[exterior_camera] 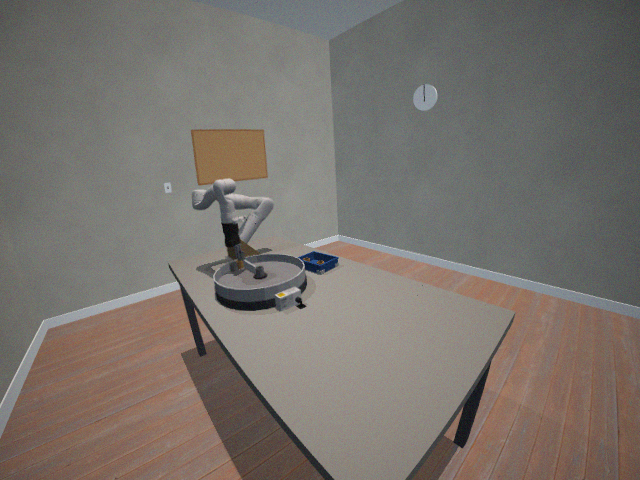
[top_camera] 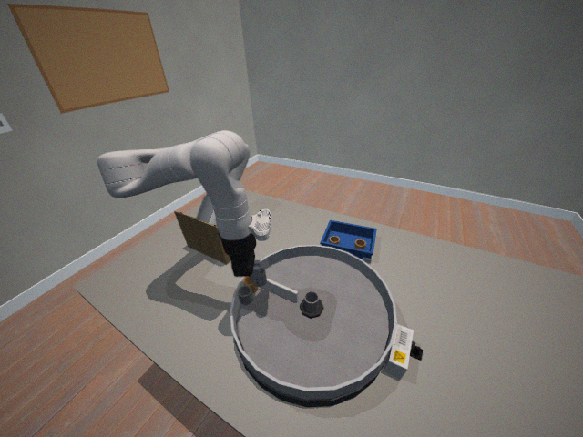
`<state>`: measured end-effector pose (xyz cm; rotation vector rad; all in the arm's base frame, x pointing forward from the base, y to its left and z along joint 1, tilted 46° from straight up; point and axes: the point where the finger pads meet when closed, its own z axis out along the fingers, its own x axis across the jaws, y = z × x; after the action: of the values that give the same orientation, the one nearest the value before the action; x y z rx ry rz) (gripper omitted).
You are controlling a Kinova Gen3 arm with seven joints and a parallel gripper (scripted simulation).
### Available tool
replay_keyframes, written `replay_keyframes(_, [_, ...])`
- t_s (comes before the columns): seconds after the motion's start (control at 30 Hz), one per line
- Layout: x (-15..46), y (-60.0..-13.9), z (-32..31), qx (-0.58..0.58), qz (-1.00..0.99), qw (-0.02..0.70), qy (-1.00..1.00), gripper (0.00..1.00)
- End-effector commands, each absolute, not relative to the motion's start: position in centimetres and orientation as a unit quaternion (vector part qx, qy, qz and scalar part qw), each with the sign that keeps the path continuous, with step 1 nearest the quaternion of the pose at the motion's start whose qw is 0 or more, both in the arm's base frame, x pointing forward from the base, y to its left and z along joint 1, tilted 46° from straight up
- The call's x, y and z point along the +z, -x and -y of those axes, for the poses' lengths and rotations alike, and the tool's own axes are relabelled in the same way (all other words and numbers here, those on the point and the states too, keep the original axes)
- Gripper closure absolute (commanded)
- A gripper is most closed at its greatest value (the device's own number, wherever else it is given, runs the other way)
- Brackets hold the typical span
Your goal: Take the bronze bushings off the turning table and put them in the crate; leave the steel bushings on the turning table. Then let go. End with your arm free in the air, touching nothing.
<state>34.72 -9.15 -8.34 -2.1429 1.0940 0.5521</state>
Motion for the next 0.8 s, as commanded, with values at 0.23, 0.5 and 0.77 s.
replay_keyframes(0.23, [-7.5,-35.0,10.4,0.207,-0.422,0.327,0.82,1.0])
replay_keyframes(0.5, [-6.5,-35.1,11.5,0.207,-0.422,0.327,0.82,1.0])
replay_keyframes(0.77, [-5.8,-35.1,12.1,0.207,-0.422,0.327,0.82,1.0])
